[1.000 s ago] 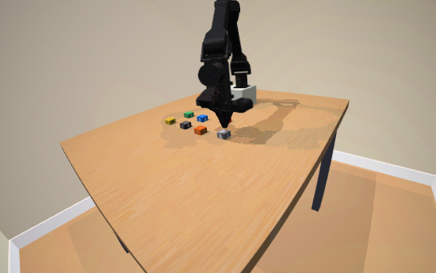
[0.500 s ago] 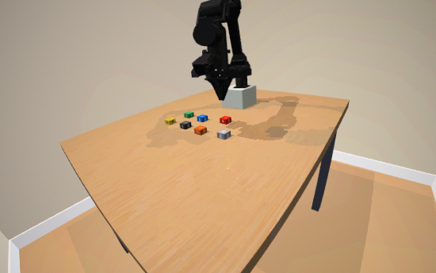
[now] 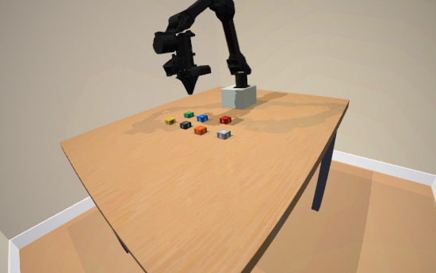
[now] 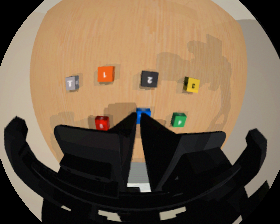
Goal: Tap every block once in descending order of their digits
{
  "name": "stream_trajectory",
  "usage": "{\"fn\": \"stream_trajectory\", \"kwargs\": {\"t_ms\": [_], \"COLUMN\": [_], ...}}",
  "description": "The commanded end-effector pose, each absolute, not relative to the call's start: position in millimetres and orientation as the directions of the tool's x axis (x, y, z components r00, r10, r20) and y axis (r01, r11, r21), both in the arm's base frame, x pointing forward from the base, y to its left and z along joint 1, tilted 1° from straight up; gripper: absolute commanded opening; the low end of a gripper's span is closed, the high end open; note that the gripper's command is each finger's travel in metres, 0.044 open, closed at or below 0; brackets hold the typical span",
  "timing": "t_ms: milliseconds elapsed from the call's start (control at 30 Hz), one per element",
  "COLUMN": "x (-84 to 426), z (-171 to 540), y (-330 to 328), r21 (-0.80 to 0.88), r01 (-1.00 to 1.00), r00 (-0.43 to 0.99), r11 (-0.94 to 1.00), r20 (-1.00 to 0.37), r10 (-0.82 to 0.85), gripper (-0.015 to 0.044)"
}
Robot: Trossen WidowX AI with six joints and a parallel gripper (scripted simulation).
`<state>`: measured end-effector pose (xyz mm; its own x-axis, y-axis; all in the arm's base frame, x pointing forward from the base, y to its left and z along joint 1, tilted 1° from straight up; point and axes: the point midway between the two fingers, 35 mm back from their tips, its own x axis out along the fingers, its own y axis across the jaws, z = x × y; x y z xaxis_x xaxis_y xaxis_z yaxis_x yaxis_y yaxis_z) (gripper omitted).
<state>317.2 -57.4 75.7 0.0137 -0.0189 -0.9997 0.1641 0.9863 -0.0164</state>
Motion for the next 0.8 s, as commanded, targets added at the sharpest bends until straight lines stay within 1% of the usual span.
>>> {"fn": "stream_trajectory", "kwargs": {"t_ms": [0, 100, 167, 400, 567, 767], "x": [276, 246, 237, 238, 238, 238], "z": [78, 78, 77, 74, -1, -4], "y": [-114, -144, -151, -152, -154, -154], "r21": [-0.026, -0.033, -0.035, -0.035, -0.035, -0.035], "r01": [0.159, 0.157, 0.156, 0.156, 0.156, 0.156], "r00": [0.014, 0.012, 0.011, 0.011, 0.011, 0.011], "r11": [0.987, 0.987, 0.987, 0.987, 0.987, 0.987], "r20": [-0.999, -0.999, -0.999, -0.999, -0.999, -0.999], "r10": [-0.029, -0.035, -0.037, -0.037, -0.037, -0.037], "gripper": [0.0020, 0.0020, 0.0020, 0.0020, 0.0020, 0.0020]}}
